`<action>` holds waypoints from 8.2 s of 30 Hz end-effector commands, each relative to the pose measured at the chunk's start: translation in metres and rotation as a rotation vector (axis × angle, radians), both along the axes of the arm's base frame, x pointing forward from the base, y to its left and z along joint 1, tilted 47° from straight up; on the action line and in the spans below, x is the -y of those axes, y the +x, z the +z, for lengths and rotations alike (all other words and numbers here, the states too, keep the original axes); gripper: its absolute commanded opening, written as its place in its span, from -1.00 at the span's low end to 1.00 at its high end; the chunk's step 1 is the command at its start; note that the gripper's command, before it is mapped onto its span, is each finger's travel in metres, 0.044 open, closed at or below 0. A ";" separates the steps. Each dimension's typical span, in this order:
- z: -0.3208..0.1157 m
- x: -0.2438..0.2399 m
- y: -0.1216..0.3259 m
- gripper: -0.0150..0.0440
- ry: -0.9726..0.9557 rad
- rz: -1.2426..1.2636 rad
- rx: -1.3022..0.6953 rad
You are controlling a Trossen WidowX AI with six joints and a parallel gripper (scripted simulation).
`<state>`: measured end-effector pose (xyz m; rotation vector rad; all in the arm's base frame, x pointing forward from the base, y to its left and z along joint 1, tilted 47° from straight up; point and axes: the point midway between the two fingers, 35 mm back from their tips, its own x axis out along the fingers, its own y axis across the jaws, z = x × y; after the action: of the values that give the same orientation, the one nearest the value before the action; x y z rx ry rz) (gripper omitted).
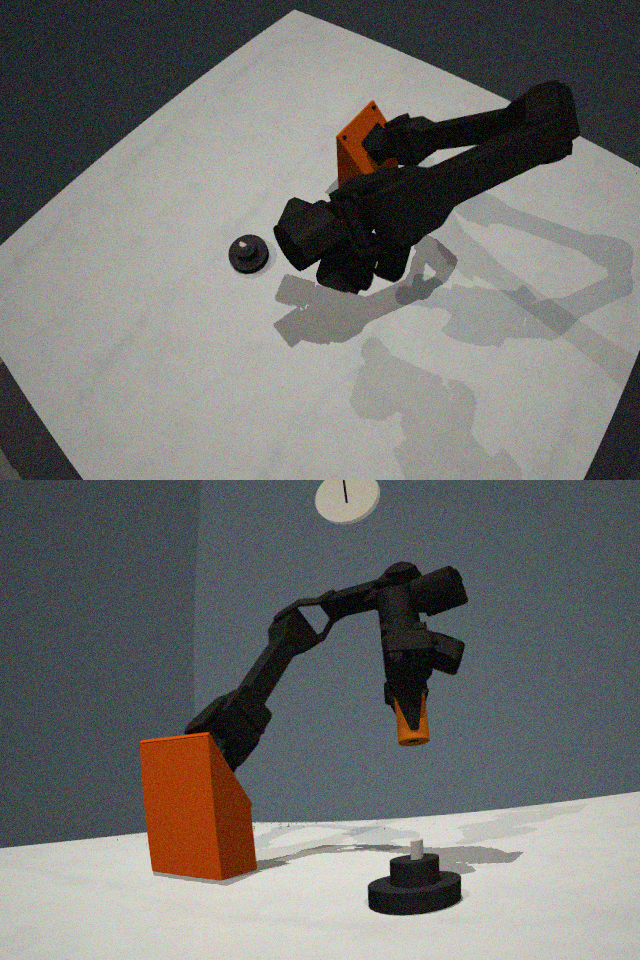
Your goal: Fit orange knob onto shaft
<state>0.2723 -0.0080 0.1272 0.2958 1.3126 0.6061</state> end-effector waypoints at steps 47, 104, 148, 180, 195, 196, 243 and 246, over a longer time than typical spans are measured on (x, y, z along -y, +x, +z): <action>-0.116 -0.098 0.029 -0.40 0.199 0.055 -0.020; -0.085 -0.062 0.027 1.00 0.198 0.052 -0.022; -0.117 -0.099 0.029 0.06 0.204 0.052 -0.022; -0.071 -0.038 0.034 -0.49 0.184 0.049 -0.024; -0.039 -0.003 0.031 -0.49 0.190 0.049 -0.024; -0.037 0.000 0.030 -0.49 0.191 0.050 -0.024; -0.133 0.072 0.049 -0.49 0.187 0.051 -0.021; -0.142 0.076 0.049 -0.49 0.187 0.051 -0.021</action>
<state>0.3205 -0.0773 -0.0066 0.4321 1.2924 0.7768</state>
